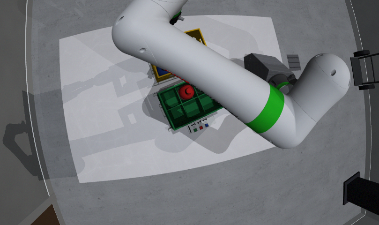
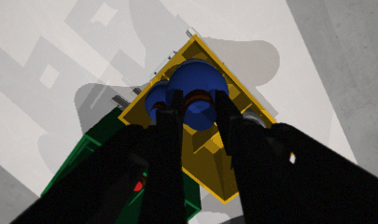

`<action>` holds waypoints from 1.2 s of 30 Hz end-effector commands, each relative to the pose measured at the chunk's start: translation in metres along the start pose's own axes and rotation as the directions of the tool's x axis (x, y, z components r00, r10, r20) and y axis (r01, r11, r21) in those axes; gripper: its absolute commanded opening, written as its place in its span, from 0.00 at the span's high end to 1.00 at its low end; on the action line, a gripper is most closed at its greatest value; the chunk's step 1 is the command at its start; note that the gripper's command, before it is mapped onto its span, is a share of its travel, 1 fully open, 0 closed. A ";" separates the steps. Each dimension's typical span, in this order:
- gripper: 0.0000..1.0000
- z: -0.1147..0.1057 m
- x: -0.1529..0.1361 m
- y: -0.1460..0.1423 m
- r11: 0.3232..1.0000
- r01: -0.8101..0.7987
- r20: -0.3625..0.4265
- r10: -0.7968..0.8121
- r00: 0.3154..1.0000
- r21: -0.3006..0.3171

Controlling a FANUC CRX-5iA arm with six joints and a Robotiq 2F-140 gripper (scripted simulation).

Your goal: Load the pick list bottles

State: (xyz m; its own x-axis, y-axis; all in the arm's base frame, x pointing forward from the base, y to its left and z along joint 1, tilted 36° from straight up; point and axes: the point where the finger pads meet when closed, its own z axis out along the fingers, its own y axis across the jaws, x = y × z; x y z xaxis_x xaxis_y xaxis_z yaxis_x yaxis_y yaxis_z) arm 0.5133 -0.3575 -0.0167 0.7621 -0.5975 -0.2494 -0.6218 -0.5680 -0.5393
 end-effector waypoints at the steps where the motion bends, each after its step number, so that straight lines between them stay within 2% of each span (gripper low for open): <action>1: 0.90 -0.005 0.000 0.000 1.000 0.000 -0.002 0.000 1.000 -0.001; 11: 0.90 -0.021 0.000 0.000 1.000 0.000 -0.002 0.000 1.000 -0.001; 19: 0.90 -0.021 0.000 0.000 1.000 0.000 -0.002 0.000 1.000 -0.001; 36: 0.90 -0.021 -0.019 -0.023 1.000 0.000 -0.002 0.000 1.000 -0.001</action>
State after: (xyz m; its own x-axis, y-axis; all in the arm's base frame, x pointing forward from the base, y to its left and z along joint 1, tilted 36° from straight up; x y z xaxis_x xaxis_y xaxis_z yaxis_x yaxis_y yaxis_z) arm 0.5092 -0.3467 0.0145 0.7622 -0.5973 -0.2496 -0.6217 -0.5680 -0.5393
